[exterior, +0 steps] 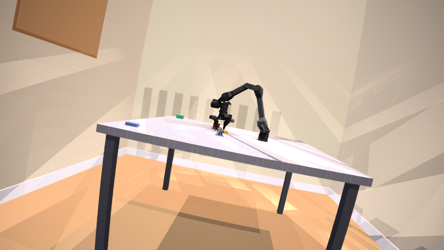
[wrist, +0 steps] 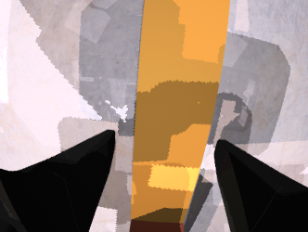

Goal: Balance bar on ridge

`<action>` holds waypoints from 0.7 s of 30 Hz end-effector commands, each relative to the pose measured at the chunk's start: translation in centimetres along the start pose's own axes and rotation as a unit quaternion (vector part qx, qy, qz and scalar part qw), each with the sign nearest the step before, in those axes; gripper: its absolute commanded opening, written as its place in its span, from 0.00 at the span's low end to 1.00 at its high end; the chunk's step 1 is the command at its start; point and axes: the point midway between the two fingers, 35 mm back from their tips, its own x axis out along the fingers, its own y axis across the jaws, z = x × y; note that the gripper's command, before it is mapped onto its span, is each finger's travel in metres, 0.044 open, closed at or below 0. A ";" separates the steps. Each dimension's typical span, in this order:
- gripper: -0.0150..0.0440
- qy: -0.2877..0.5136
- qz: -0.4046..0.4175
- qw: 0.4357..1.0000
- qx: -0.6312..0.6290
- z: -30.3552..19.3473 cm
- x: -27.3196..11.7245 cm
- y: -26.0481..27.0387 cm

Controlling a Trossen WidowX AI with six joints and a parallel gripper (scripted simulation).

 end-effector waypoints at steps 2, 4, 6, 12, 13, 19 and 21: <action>0.52 0.000 0.000 1.000 0.000 0.0 0.0 0.0; 0.50 0.000 0.000 1.000 0.000 0.0 0.0 0.0; 0.48 0.000 0.000 1.000 0.000 0.0 0.0 0.0; 0.34 0.000 0.000 1.000 0.000 0.0 -0.2 0.0; 0.30 0.000 0.000 1.000 0.000 -0.1 -0.4 0.0; 0.25 0.000 0.000 1.000 0.000 -0.2 -1.9 -0.2; 0.25 0.000 0.000 1.000 0.000 -0.3 -2.4 -0.3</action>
